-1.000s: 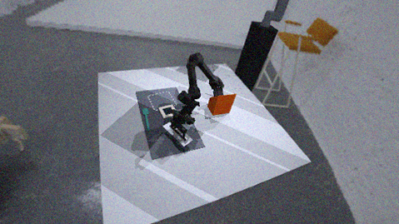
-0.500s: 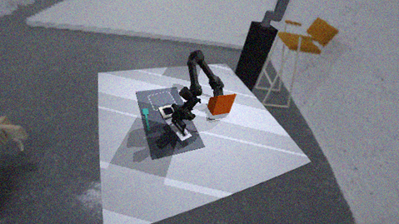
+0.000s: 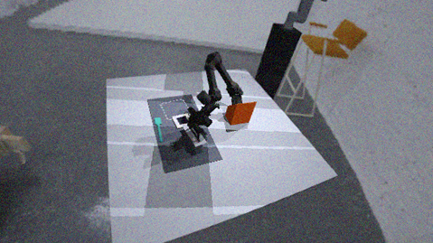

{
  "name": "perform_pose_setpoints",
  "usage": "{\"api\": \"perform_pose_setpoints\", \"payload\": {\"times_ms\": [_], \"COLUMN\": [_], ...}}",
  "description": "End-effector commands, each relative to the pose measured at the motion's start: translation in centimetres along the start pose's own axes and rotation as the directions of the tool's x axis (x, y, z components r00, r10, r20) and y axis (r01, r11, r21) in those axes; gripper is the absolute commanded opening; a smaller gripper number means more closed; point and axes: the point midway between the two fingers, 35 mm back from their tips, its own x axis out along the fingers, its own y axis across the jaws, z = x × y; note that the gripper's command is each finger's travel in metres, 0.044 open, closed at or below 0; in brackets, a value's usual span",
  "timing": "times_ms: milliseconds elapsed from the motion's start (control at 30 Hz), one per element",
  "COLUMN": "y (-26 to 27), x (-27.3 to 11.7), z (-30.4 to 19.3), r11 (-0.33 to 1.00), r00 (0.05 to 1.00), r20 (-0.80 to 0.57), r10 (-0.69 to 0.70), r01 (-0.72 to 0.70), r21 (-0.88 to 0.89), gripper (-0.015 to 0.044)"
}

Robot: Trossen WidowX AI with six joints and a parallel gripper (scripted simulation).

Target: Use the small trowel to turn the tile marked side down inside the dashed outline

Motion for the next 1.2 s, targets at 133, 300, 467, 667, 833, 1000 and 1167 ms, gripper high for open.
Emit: {"api": "perform_pose_setpoints", "payload": {"times_ms": [133,300,467,667,833,1000,1167], "y": [0.0,0.5,1.0,1.7,2.2,2.4,2.3], "x": [0.2,0.9,1.5,2.2,2.7,2.9,2.9], "z": [-0.1,0.0,0.1,0.2,0.3,0.2,-0.6], "r11": [1.000,1.000,1.000,1.000,1.000,1.000,1.000], "r00": [1.000,1.000,1.000,1.000,1.000,1.000,1.000], "r20": [-0.004,-0.004,-0.004,-0.004,-0.005,-0.005,-0.004], "r10": [-0.014,-0.013,-0.013,-0.013,-0.014,-0.013,-0.013], "r01": [0.014,0.013,0.013,0.013,0.014,0.014,0.013], "r21": [0.020,0.020,0.020,0.020,0.019,0.019,0.019], "gripper": [0.0000,0.0000,0.0000,0.0000,0.0000,0.0000,0.0000]}}
